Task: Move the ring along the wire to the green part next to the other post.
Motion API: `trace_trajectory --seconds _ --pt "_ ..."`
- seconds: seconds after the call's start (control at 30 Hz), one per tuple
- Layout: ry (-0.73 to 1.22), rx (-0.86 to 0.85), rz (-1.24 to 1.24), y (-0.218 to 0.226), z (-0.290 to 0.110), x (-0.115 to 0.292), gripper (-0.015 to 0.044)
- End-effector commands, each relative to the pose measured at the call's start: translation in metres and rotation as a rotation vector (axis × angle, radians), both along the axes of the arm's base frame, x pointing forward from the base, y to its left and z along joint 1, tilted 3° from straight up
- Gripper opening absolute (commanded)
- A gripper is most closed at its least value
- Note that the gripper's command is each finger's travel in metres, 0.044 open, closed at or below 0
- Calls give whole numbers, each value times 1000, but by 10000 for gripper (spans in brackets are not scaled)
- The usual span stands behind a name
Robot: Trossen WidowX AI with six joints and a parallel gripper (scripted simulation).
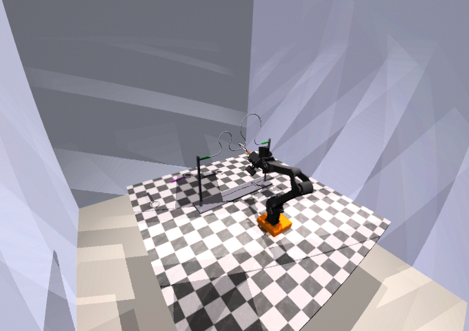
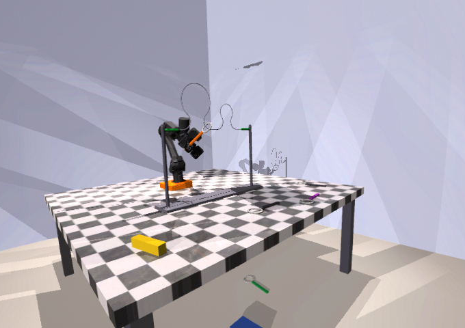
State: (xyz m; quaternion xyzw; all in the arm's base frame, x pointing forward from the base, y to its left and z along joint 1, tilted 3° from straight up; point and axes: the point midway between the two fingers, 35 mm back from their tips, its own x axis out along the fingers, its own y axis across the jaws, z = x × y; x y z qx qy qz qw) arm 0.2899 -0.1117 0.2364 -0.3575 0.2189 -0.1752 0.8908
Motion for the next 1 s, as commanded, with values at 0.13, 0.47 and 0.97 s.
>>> trace_trajectory --seconds 0.13,0.47,0.97 --pt "-13 202 -2 24 -18 0 -150" --pt "-24 418 3 55 -32 2 -150" --pt "-34 620 8 92 -39 4 -150"
